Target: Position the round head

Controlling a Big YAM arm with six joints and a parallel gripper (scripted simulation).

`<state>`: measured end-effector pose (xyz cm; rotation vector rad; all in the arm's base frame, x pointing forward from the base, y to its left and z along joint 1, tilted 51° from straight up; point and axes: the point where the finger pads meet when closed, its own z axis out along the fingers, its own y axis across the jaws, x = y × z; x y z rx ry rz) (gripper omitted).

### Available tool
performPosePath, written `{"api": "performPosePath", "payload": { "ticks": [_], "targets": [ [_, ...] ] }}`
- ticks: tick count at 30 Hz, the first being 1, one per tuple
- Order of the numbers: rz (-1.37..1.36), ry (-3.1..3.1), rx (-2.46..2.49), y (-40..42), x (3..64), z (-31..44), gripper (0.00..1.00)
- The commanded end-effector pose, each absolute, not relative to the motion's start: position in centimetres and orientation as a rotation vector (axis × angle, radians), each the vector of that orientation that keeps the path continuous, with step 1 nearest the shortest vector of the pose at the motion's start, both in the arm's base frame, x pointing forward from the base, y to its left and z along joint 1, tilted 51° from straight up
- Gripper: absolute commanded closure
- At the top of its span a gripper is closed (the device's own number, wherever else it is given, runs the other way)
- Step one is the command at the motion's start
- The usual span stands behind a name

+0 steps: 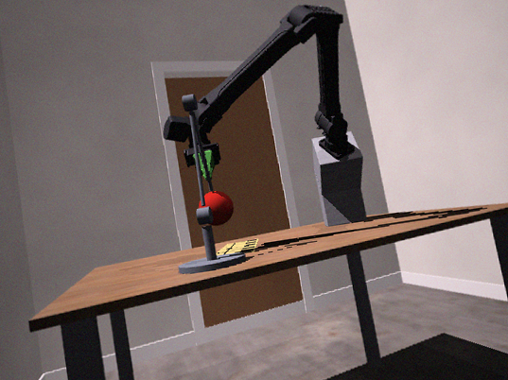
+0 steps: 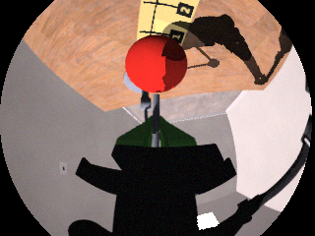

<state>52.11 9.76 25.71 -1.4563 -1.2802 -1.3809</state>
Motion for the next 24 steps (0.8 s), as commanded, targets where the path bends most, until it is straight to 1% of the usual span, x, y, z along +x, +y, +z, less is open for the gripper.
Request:
{"api": "performPosePath", "payload": {
  "ticks": [1,24],
  "targets": [
    [-1.464,-1.089,-1.569,9.0,52.5,21.8,1.00],
    [-1.464,-1.089,-1.569,8.7,52.7,19.4,1.00]
  ]
}}
